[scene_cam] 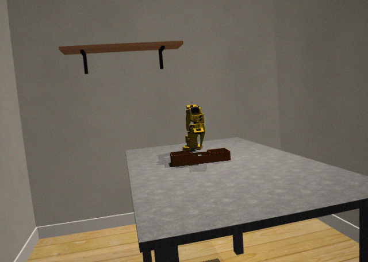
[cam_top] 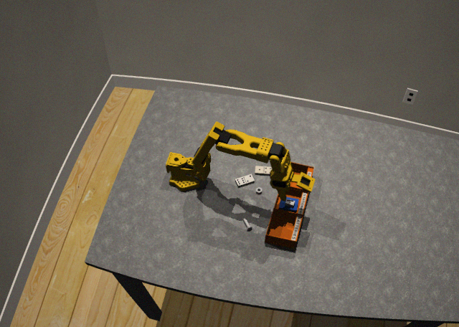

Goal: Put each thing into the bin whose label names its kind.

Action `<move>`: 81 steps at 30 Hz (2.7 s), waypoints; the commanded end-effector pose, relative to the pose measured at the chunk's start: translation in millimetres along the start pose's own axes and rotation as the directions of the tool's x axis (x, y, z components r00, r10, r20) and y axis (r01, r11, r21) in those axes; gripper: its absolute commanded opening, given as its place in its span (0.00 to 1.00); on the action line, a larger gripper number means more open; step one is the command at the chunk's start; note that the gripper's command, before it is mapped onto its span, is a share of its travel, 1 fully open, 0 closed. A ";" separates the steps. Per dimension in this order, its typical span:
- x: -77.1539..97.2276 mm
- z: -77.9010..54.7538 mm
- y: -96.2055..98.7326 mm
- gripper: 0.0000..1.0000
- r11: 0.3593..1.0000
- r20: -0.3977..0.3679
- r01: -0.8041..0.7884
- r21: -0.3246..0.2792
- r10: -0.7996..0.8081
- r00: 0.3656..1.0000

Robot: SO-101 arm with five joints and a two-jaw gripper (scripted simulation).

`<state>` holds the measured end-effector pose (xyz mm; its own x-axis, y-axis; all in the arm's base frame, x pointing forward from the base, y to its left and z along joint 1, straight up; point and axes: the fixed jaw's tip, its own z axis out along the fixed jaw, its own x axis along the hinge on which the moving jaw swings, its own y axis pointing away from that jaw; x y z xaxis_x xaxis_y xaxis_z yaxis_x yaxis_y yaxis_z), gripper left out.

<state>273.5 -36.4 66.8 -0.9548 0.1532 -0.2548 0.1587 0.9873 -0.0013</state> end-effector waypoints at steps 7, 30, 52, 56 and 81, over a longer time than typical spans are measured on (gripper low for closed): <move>-9.8 -17.4 2.4 0.17 1.000 0.077 0.003 -0.003 -0.003 0.997; 119.7 -34.4 46.4 0.28 0.783 -0.111 0.609 -0.125 -0.621 0.775; 133.3 -33.5 46.6 0.29 0.741 -0.123 0.655 -0.143 -0.671 0.732; 133.3 -33.5 46.6 0.29 0.741 -0.123 0.655 -0.143 -0.671 0.732; 136.8 -28.3 45.9 0.29 0.733 -0.149 0.662 -0.158 -0.680 0.718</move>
<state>140.1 29.3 58.9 -0.8390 -0.5438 -0.0177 -0.5438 0.8392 -0.0091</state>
